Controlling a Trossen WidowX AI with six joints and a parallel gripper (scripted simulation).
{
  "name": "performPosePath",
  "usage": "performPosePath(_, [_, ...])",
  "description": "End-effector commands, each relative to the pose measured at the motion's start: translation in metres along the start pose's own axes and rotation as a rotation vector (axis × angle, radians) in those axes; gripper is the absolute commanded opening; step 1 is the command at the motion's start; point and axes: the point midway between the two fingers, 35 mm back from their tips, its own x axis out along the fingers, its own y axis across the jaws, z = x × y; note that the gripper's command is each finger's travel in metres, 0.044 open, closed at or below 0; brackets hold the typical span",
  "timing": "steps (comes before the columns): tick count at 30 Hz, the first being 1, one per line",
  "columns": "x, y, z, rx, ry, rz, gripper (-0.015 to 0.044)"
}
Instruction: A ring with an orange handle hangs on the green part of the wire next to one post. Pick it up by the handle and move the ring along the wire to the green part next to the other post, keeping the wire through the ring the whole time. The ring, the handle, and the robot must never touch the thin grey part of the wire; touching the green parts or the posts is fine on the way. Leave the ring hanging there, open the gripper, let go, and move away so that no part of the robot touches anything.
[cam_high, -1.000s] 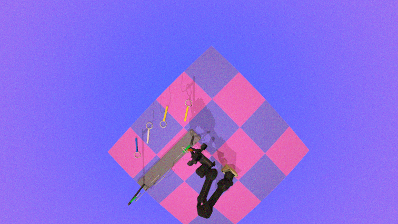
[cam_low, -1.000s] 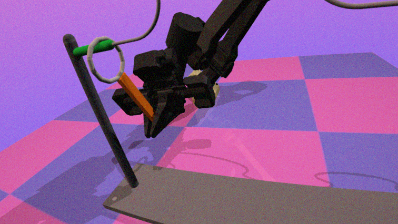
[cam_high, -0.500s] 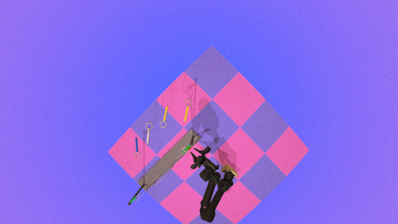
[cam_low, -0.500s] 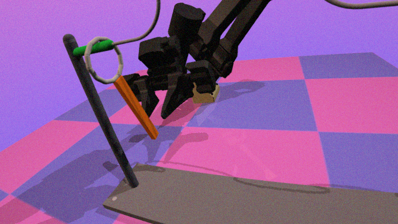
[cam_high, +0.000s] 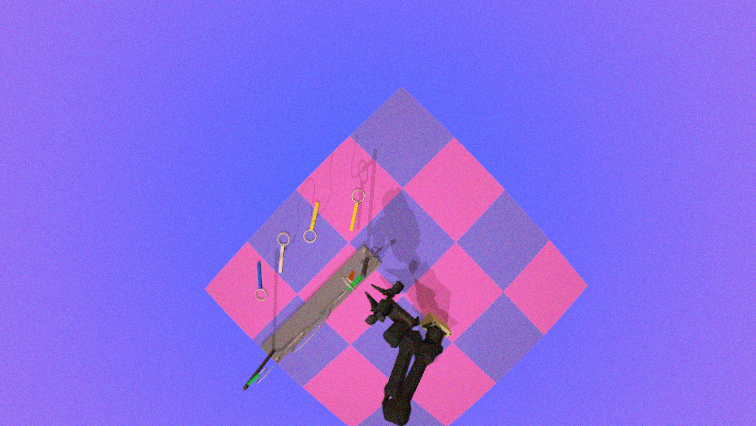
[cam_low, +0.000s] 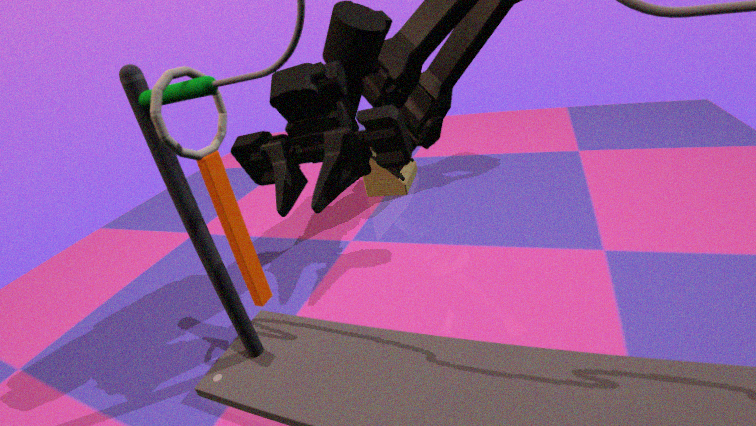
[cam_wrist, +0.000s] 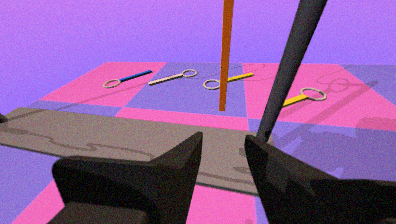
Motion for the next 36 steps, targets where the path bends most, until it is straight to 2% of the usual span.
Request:
performPosePath(1, [0.000, 0.000, -0.001, -0.003, 0.005, 0.002, 0.0160])
performPosePath(9, [0.000, 0.000, -0.001, -0.003, 0.005, 0.002, 0.0160])
performPosePath(15, [-0.044, 0.001, -0.006, 0.003, -0.004, 0.004, 0.0317])
performPosePath(20, [-0.046, 0.001, -0.006, 0.003, -0.005, 0.004, 0.0440])
performPosePath(36, [-0.046, 0.001, -0.006, 0.003, -0.005, 0.004, 0.0440])
